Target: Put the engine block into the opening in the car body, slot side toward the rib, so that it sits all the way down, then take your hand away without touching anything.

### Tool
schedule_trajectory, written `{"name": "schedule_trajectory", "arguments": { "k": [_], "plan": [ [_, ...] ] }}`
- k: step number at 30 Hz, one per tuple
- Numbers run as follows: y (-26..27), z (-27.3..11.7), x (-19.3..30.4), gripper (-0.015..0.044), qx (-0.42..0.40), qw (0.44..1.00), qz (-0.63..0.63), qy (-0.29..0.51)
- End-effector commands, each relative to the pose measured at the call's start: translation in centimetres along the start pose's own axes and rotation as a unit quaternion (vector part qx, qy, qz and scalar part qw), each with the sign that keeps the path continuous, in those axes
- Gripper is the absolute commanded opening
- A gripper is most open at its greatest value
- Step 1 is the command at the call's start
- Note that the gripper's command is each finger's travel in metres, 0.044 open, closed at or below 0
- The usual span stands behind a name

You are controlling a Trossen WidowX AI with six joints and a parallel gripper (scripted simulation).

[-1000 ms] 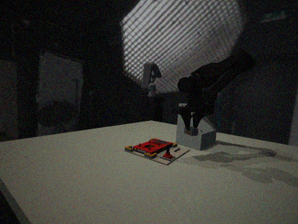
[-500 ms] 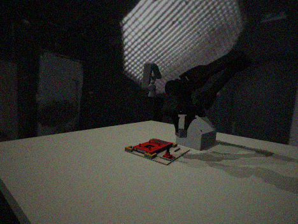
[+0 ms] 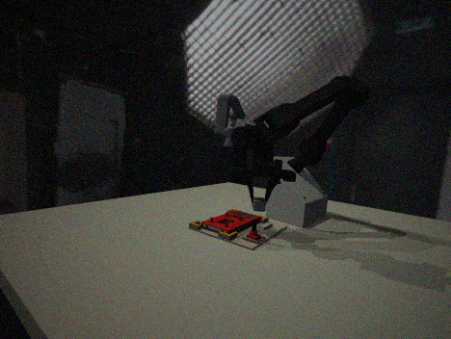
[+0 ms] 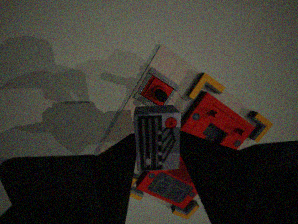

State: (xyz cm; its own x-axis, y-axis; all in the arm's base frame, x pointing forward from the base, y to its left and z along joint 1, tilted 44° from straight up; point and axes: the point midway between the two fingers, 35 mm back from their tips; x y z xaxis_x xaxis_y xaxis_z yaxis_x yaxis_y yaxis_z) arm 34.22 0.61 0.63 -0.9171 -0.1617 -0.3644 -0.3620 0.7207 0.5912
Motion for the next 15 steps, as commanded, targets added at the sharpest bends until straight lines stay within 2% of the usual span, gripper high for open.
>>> {"name": "schedule_trajectory", "arguments": {
  "k": [1, 15],
  "plan": [
    [-1.1, 0.2, 0.1, 0.0, 0.003, 1.0, 0.027, -0.002],
    [-5.2, 1.7, 1.3, 0.0, 0.003, 0.99, 0.142, -0.002]
  ]
}}
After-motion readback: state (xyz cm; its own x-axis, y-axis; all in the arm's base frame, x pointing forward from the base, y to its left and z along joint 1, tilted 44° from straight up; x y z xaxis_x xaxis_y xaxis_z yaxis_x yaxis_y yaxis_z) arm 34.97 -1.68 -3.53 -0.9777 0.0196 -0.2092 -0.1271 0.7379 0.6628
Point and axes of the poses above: the point midway between the two fingers, 35 mm back from their tips, its own z axis out along the fingers, its own y axis across the jaws, x = y × z, and after that the axes turned 11 degrees about z, right-handed
